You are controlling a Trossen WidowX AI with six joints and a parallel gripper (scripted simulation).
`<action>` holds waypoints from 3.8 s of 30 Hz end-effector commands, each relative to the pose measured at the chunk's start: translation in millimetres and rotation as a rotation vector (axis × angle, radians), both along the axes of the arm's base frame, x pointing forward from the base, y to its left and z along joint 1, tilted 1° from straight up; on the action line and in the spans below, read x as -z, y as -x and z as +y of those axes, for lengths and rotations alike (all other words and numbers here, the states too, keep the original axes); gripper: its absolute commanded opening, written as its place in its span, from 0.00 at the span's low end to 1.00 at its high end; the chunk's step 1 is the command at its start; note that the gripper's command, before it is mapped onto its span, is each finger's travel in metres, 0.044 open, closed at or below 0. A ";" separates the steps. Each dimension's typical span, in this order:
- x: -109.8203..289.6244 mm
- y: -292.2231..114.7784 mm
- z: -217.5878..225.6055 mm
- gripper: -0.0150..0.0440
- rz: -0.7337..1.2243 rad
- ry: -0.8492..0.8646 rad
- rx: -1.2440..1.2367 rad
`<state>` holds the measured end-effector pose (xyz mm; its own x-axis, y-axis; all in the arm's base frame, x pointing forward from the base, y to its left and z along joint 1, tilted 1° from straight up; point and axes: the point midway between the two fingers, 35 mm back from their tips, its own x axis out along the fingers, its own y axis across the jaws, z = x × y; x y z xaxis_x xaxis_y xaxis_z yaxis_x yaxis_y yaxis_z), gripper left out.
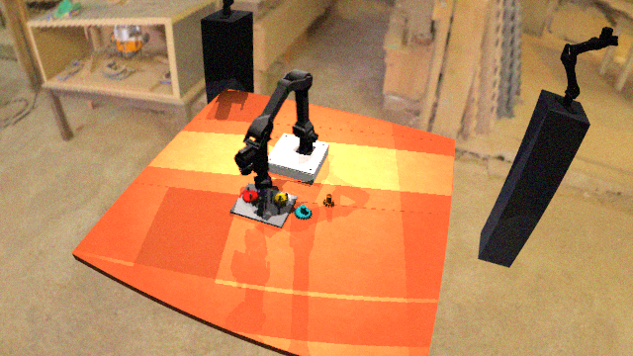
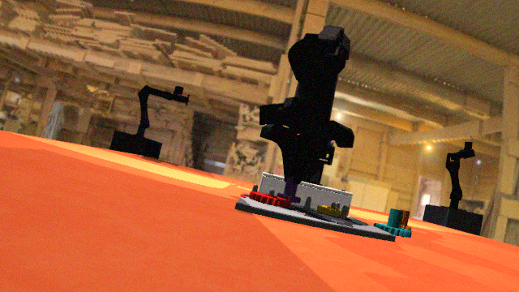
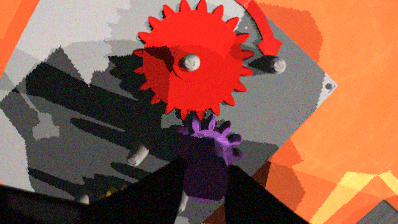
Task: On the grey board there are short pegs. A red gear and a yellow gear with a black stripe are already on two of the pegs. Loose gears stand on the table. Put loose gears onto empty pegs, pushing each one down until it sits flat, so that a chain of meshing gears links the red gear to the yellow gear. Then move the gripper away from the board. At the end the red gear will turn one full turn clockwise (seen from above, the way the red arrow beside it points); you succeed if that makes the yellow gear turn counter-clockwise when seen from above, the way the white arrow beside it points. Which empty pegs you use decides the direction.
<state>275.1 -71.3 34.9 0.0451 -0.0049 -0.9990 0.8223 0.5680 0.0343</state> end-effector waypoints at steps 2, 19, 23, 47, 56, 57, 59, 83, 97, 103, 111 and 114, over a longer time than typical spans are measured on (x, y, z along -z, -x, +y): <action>1.8 1.8 0.0 0.25 0.004 -0.003 -0.035; 2.5 1.0 1.3 0.25 0.005 0.016 -0.466; 2.6 1.8 0.5 0.25 0.005 0.017 -0.477; 3.7 1.9 0.0 0.25 0.004 -0.005 0.022; 3.9 0.1 -0.4 0.25 0.004 0.001 -0.123; 4.0 -0.1 -0.2 0.25 0.004 0.003 -0.153; 4.1 -0.3 0.2 0.25 0.005 0.005 -0.205; 5.2 -0.3 0.4 0.25 0.005 0.009 -0.297; 6.2 1.0 -0.9 0.25 0.004 -0.005 0.021; 6.0 0.2 -0.6 0.34 0.004 -0.003 -0.027; -1.3 0.5 0.1 0.49 0.004 0.002 -0.150; -16.3 0.5 0.1 0.49 0.004 0.004 -0.178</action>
